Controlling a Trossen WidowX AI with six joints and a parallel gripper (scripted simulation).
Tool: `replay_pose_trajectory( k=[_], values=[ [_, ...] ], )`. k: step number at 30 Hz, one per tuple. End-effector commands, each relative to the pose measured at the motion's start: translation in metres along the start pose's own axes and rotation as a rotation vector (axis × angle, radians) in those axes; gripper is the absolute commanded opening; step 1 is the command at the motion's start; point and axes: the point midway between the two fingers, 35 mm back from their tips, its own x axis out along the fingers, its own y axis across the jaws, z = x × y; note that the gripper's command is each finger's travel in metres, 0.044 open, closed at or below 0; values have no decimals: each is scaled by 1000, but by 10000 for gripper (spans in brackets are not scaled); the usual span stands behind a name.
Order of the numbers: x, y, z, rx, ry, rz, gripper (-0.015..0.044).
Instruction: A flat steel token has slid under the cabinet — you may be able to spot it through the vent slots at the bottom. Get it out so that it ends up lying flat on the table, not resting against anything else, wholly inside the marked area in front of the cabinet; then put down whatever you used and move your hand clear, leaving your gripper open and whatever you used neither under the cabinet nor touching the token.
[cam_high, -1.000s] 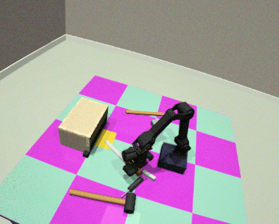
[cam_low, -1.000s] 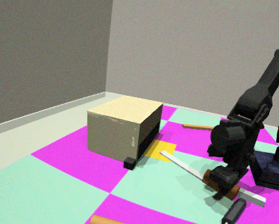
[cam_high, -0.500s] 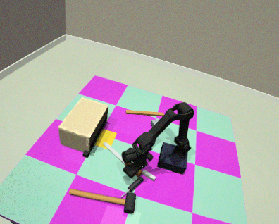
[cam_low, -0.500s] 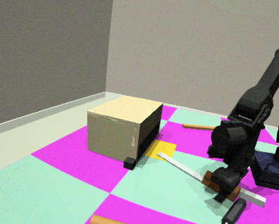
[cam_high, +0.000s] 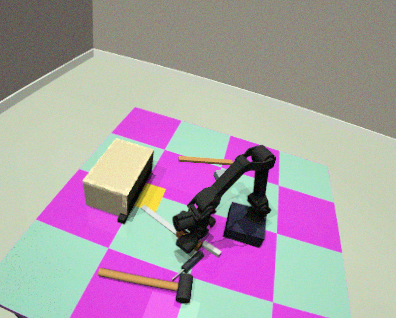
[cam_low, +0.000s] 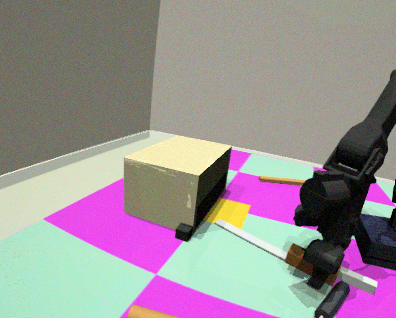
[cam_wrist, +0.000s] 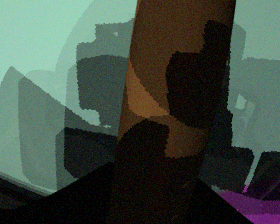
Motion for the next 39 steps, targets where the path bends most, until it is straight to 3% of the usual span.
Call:
replay_pose_trajectory(
  k=[1, 12, 20, 25, 28, 39],
  values=[
    [-1, 1, 1, -44, -2, 3, 0],
    [-1, 1, 1, -120, -2, 3, 0],
    [0, 0, 0, -93, 0, 0, 200],
    [0, 0, 0, -99, 0, 1, 200],
    [0, 0, 0, -99, 0, 1, 270],
    [2, 0, 0, -99, -2, 3, 270]
  ],
)
